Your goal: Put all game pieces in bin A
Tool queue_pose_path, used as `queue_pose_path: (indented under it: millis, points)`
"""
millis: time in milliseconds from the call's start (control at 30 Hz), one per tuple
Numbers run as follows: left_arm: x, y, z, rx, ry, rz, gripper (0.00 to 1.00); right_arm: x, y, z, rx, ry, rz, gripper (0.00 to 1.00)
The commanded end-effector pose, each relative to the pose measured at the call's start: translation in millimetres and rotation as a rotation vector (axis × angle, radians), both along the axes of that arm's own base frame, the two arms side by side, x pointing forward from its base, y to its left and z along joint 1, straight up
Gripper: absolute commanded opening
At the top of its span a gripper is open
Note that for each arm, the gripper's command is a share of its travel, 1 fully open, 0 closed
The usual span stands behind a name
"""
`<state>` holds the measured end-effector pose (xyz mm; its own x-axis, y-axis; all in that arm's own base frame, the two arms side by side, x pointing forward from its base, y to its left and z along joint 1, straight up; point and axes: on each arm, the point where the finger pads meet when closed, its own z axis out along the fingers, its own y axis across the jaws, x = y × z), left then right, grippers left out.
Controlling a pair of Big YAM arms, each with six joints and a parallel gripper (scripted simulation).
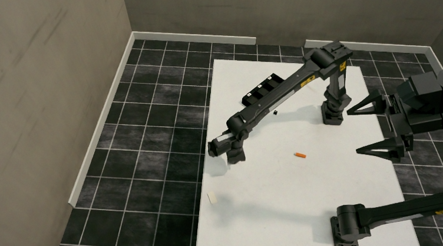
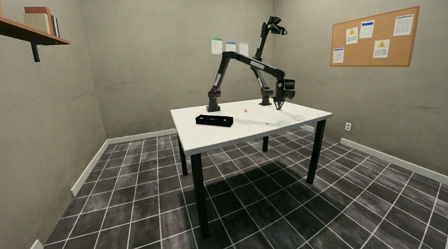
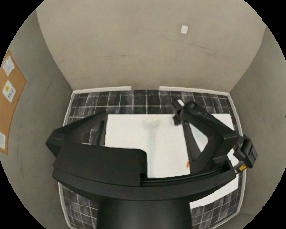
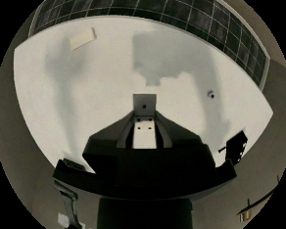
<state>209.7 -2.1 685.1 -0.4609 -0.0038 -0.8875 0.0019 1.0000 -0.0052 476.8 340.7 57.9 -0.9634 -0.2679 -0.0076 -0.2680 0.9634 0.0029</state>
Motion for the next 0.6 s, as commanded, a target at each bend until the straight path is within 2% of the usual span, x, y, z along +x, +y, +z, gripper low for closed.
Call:
queue_pose_path:
  millis: [0,200,567]
  points:
    - [-12,2,13,0.005,-0.030,0.002,1.00,3,-19,12,0.019,-0.030,0.013,0.20]
    - [-12,2,13,0.005,-0.030,0.002,1.00,-3,-42,11,0.018,-0.030,0.014,0.20]
    - [-12,2,13,0.005,-0.030,0.002,1.00,-19,-107,9,0.013,-0.030,0.013,0.20]
